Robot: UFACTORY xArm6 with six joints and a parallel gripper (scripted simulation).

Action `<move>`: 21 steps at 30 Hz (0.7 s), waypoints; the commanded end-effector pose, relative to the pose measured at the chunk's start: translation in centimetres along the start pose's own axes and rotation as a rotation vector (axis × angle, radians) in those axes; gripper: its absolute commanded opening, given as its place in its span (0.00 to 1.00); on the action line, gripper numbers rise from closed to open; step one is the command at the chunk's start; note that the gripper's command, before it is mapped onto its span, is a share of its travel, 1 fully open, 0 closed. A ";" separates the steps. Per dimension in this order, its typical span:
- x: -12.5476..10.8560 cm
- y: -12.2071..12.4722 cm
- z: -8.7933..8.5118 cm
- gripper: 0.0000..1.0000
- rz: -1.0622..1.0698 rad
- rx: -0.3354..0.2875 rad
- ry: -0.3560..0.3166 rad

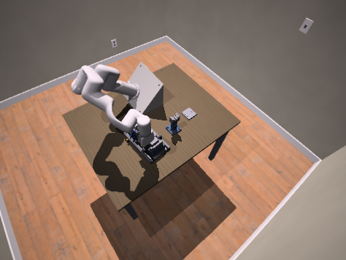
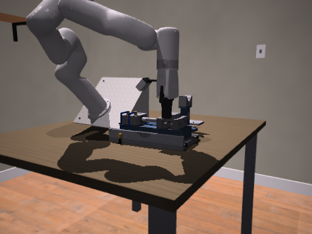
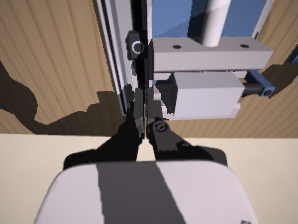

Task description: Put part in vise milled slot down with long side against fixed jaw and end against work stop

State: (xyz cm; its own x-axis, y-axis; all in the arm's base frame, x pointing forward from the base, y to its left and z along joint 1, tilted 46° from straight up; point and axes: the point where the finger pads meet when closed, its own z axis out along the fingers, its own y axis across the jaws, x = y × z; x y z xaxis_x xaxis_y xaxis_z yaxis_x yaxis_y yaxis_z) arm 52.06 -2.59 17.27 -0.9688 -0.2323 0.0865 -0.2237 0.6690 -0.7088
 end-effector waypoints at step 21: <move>-0.1 -0.7 -1.0 0.00 0.003 0.001 -0.004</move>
State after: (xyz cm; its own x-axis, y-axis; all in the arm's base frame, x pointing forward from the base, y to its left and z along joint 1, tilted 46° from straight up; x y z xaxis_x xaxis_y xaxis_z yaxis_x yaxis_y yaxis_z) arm 52.14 -2.63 18.07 -0.9691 -0.2314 0.0854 -0.2222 0.6689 -0.7094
